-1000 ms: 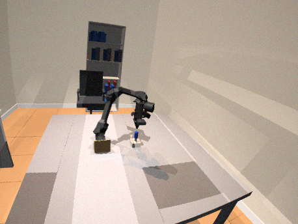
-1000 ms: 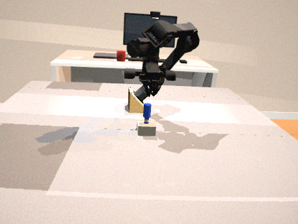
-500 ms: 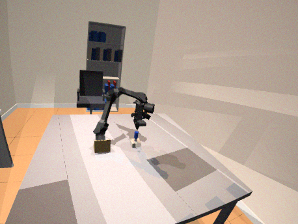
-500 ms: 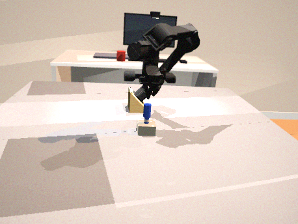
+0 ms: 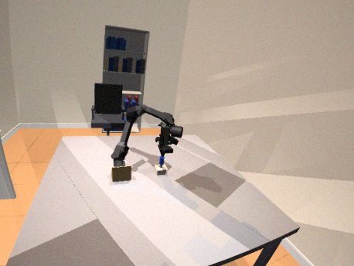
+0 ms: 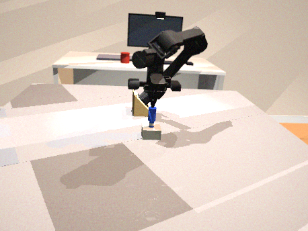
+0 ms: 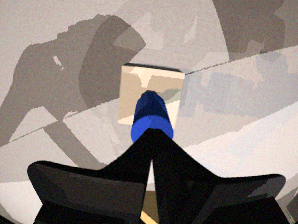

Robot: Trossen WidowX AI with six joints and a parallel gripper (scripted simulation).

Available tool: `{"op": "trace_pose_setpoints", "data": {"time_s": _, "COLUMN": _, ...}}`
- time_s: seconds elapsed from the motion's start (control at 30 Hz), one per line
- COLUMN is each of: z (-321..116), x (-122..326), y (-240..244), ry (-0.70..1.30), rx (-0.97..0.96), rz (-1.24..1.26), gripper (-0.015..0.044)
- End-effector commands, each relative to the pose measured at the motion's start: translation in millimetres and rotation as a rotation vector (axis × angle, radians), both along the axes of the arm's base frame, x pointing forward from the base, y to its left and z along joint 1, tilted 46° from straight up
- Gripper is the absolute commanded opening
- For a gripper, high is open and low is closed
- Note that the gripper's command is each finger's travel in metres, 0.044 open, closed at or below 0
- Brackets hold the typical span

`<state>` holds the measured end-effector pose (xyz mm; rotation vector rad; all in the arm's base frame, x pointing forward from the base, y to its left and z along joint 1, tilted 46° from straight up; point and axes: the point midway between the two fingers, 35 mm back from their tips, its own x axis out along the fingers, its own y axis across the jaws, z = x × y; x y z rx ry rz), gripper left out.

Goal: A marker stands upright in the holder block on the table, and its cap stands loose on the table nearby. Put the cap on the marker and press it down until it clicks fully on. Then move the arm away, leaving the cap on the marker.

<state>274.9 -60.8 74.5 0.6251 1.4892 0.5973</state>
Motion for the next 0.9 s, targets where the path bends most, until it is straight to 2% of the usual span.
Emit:
{"op": "trace_pose_setpoints", "data": {"time_s": 0.0, "z": -4, "x": -1, "y": 4, "ry": 0.004, "rx": 0.005, "rz": -0.004, "gripper": 0.0000}}
{"op": "trace_pose_setpoints", "data": {"time_s": 0.43, "z": -3, "x": 1, "y": 1, "ry": -0.008, "rx": -0.007, "rz": -0.011, "gripper": 0.0000}}
{"op": "trace_pose_setpoints", "data": {"time_s": 0.6, "z": 50, "x": -1, "y": -51, "ry": -0.059, "rx": -0.069, "rz": -0.085, "gripper": 0.0000}}
{"op": "trace_pose_setpoints", "data": {"time_s": 0.73, "z": 59, "x": -3, "y": -58, "ry": -0.066, "rx": -0.079, "rz": -0.097, "gripper": 0.0000}}
{"op": "trace_pose_setpoints", "data": {"time_s": 0.87, "z": 59, "x": -3, "y": -58, "ry": -0.066, "rx": -0.079, "rz": -0.097, "gripper": 0.0105}}
